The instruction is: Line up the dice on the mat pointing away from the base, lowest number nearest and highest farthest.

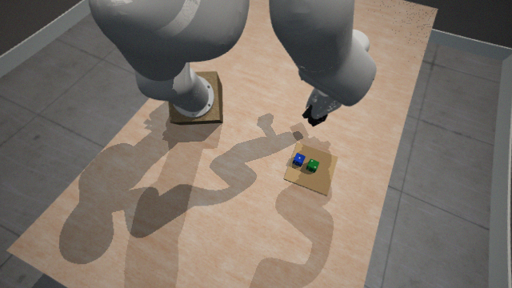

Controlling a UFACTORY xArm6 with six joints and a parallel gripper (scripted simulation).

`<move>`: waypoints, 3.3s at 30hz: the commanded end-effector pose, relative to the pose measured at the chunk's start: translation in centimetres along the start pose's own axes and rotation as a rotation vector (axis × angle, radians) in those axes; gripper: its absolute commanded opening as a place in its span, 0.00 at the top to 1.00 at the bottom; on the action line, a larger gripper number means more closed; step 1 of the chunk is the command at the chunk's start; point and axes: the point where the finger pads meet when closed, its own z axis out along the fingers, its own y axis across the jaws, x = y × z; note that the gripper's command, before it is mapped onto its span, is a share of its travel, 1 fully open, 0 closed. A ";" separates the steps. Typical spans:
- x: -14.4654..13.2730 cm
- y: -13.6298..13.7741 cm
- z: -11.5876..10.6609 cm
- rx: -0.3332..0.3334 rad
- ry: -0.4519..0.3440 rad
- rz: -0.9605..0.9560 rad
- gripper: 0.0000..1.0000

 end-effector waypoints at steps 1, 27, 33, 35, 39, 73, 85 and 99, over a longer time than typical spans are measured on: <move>-0.1 0.0 -1.9 0.002 0.000 0.001 0.73; -8.4 -1.8 -2.6 -0.001 0.005 -0.355 0.73; -11.6 -3.0 -2.7 -0.001 0.003 -0.493 0.73; -13.1 -3.7 -2.7 0.000 0.002 -0.559 0.73; -14.5 -4.4 -2.8 0.002 0.000 -0.621 0.73; -14.6 -4.5 2.8 0.002 0.000 -0.624 0.73; -14.6 -4.5 6.3 0.002 0.000 -0.624 0.73; -14.6 -4.5 6.8 0.002 0.000 -0.624 0.73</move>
